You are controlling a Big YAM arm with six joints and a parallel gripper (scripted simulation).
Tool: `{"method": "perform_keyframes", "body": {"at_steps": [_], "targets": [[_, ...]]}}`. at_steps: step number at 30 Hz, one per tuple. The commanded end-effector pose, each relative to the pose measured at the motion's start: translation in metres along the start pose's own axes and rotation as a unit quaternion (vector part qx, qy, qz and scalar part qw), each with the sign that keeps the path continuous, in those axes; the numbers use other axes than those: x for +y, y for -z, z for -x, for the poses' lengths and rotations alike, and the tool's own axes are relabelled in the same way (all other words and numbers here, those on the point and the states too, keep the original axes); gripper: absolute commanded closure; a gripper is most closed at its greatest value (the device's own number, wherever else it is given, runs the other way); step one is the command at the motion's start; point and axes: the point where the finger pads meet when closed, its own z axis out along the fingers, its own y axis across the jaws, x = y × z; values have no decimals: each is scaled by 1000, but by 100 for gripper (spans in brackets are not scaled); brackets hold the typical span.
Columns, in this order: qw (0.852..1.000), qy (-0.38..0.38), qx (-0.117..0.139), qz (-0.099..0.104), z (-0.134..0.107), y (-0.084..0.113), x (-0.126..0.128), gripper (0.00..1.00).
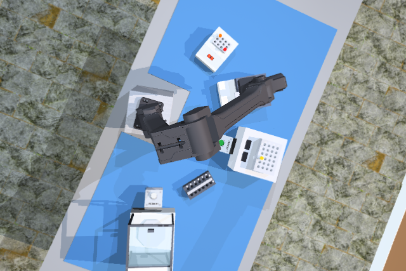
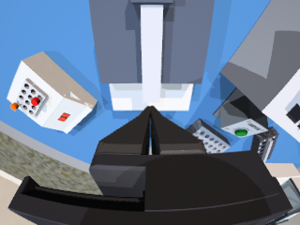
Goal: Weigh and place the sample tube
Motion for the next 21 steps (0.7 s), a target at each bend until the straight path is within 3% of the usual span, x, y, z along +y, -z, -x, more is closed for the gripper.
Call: {"method": "perform_keyframes", "body": {"at_steps": [1, 4, 11, 12, 15, 21], "targets": [[1000, -1, -13, 2, 11, 7, 0, 100], [1000, 1, 2, 0, -1, -10, -4, 100], [1000, 4, 2, 0, -1, -18, -2, 100], [1000, 0, -16, 2, 5, -6, -4, 100], [1000, 1, 2, 0, -1, -25, -4, 100], [1000, 1, 2, 0, -2, -35, -4, 100]]}}
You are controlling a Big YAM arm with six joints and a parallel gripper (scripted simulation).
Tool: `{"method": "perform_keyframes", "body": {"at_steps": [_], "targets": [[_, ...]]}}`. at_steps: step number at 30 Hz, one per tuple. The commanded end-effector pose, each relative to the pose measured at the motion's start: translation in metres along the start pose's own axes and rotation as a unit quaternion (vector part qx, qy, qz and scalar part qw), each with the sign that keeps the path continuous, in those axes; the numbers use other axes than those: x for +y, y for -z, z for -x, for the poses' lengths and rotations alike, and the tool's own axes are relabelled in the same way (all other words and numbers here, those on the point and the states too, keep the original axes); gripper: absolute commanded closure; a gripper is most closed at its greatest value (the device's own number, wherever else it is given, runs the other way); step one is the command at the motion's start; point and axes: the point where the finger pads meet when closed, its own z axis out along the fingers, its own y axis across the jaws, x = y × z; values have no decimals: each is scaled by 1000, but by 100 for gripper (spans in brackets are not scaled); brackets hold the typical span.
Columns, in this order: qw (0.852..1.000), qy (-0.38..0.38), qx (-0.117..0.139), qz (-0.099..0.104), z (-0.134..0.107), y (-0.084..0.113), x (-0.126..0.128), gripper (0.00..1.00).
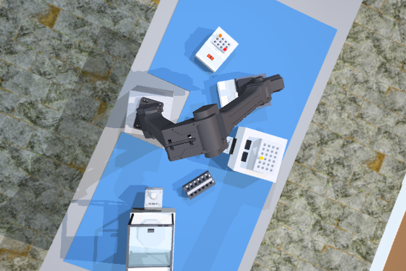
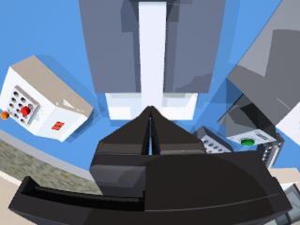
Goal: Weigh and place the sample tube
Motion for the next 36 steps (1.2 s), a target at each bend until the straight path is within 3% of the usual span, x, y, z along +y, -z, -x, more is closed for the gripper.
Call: {"method": "perform_keyframes", "body": {"at_steps": [1, 7, 8, 10, 13, 16, 36], "targets": [[1000, 2, 1, -1, -2, -9, -5, 100], [1000, 5, 0, -1, -2, -15, -3, 100], [1000, 2, -17, 0, 5, -4, -4, 100], [1000, 2, 1, -1, -2, -21, -5, 100], [1000, 2, 1, -1, -2, -26, -4, 100], [1000, 0, -13, 1, 10, -14, -1, 100], [1000, 0, -13, 1, 10, -14, -1, 100]]}}
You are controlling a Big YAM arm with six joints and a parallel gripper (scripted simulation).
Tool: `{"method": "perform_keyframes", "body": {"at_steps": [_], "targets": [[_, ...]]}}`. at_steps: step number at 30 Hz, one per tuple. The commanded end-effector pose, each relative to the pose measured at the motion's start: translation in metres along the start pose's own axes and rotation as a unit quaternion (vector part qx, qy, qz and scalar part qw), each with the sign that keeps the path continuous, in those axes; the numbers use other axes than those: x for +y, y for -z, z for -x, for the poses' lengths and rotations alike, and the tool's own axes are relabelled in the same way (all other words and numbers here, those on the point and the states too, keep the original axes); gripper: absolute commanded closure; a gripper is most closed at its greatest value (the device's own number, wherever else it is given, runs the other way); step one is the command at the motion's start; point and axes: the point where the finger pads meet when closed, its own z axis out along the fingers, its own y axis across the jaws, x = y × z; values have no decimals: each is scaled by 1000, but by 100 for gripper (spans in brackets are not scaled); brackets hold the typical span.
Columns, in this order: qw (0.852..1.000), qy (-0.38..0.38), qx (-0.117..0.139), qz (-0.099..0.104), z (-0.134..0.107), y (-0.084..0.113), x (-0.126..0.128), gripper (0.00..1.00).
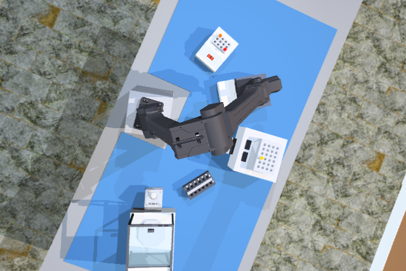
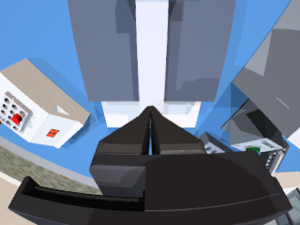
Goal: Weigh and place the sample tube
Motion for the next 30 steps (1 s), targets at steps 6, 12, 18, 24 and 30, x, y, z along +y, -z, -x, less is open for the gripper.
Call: {"method": "perform_keyframes", "body": {"at_steps": [6, 12, 18, 24, 30], "targets": [[1000, 1, -13, 0, 10, 7, 0, 100], [1000, 1, -13, 0, 10, 7, 0, 100], [1000, 1, -13, 0, 10, 7, 0, 100], [1000, 4, -18, 0, 6, 8, -2, 100], [1000, 5, -2, -2, -1, -6, -2, 100]]}}
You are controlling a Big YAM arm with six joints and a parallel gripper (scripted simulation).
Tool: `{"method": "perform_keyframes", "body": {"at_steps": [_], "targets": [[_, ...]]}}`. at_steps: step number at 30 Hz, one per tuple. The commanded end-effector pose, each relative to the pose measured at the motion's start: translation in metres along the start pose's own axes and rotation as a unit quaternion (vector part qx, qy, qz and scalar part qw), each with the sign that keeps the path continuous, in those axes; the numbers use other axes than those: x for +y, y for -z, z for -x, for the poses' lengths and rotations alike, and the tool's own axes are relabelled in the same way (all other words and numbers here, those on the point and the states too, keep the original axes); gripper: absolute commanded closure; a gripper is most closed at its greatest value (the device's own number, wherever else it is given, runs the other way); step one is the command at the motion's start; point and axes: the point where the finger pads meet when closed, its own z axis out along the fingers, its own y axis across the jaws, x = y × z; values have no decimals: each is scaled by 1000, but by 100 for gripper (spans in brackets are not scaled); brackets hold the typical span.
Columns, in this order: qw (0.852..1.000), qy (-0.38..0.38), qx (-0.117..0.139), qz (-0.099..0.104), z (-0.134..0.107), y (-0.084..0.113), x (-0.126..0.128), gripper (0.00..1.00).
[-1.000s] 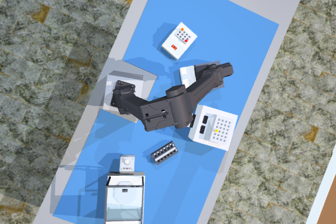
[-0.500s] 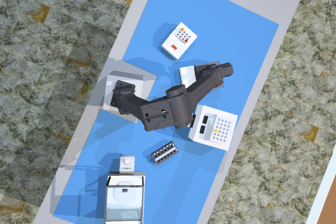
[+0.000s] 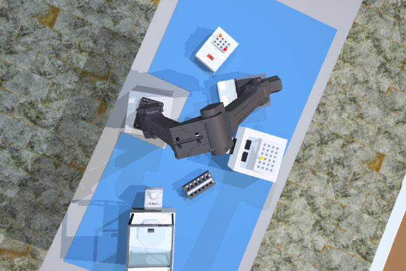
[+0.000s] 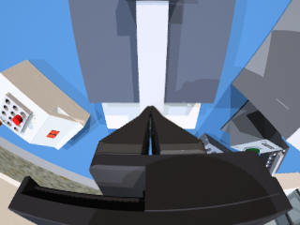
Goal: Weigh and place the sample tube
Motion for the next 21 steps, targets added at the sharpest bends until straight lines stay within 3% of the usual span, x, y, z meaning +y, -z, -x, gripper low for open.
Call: {"method": "perform_keyframes", "body": {"at_steps": [1, 21], "targets": [[1000, 4, 3, -2, -3, -7, -3, 100], [1000, 3, 5, -2, -4, -12, -3, 100]]}}
